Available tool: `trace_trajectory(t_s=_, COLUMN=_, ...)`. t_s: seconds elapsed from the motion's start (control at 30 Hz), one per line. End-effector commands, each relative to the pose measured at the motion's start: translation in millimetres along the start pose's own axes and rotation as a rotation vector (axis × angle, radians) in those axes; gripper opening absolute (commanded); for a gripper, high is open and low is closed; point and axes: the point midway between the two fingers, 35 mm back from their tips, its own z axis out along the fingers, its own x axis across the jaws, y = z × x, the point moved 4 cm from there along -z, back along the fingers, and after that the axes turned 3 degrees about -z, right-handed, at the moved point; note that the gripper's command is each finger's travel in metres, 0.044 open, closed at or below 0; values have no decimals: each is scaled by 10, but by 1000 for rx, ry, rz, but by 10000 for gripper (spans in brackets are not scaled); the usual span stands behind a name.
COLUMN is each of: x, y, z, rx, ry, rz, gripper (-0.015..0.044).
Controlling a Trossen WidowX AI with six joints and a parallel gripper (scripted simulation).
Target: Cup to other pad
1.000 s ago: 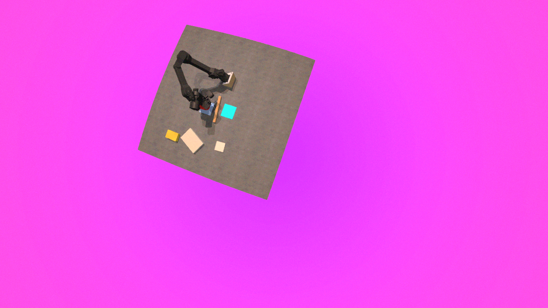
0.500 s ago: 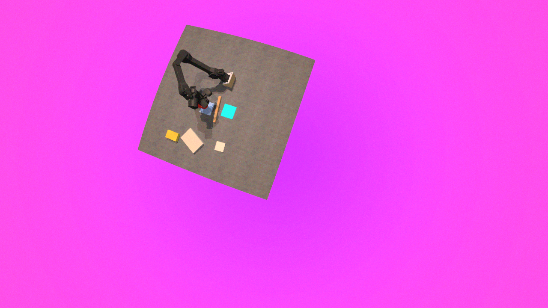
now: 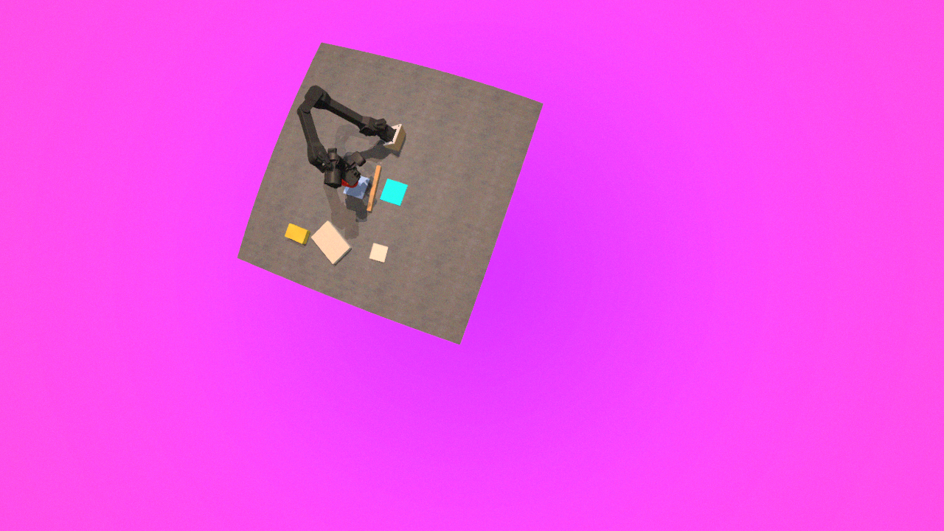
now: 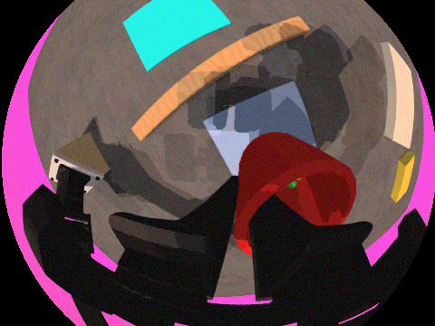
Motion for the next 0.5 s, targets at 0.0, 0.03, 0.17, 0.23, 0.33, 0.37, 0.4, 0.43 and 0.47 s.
trace_trajectory(t_s=0.0, x=11, y=22, z=-1, rx=-2, ry=0, rz=0, gripper=0)
trace_trajectory(t_s=0.03, x=19, y=35, z=-1, rx=-2, ry=0, rz=0, gripper=0)
trace_trajectory(t_s=0.17, x=68, y=112, z=-4, rx=-4, ry=1, rz=1, gripper=0)
trace_trajectory(t_s=0.23, x=94, y=152, z=-6, rx=-5, ry=1, rz=2, gripper=0)
trace_trajectory(t_s=0.33, x=132, y=213, z=-8, rx=-6, ry=1, rz=3, gripper=0)
trace_trajectory(t_s=0.37, x=145, y=233, z=-9, rx=-7, ry=1, rz=3, gripper=0)
trace_trajectory(t_s=0.4, x=158, y=253, z=-10, rx=-7, ry=2, rz=3, gripper=0)
trace_trajectory(t_s=0.43, x=171, y=274, z=-11, rx=-7, ry=2, rz=3, gripper=0)
trace_trajectory(t_s=0.47, x=184, y=294, z=-12, rx=-7, ry=2, rz=3, gripper=0)
